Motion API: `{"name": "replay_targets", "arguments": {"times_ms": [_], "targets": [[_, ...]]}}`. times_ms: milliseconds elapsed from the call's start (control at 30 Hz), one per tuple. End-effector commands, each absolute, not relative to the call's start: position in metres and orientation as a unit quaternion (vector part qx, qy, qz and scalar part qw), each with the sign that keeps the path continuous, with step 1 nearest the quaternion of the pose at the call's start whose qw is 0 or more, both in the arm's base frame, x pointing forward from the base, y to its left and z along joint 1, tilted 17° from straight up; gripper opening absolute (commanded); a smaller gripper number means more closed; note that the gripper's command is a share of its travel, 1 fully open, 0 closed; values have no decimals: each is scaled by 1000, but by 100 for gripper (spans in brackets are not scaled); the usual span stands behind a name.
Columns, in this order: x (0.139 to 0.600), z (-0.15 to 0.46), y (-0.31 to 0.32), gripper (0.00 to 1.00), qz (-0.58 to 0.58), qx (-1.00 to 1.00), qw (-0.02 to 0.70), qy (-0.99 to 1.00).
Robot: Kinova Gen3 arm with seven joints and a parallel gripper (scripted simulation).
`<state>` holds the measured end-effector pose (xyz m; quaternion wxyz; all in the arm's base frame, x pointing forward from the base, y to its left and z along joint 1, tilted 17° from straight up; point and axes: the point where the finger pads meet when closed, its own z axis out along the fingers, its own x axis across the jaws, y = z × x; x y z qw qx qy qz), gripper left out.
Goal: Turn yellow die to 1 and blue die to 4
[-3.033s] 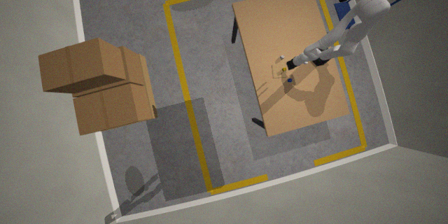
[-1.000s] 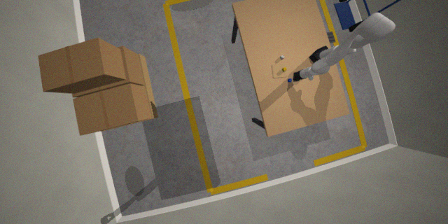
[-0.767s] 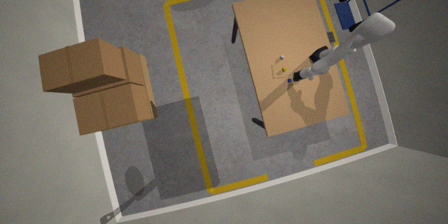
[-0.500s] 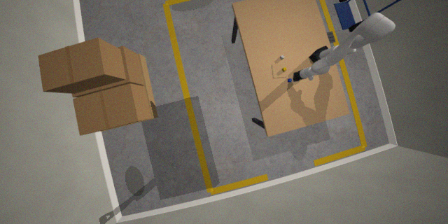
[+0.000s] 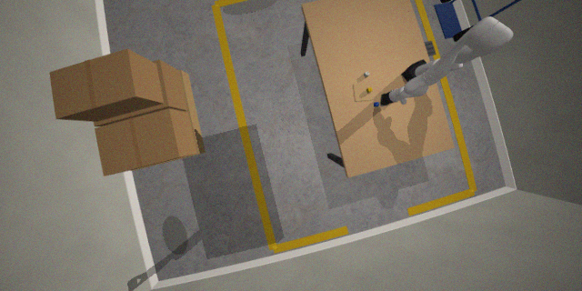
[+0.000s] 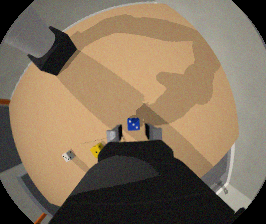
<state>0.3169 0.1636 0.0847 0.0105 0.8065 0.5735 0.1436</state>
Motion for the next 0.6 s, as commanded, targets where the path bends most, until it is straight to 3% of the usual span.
{"name": "replay_targets", "arguments": {"times_ms": [0, 567], "targets": [[317, 83, 165, 87, 143, 806, 10, 575], [322, 62, 168, 87, 144, 806, 10, 574]]}}
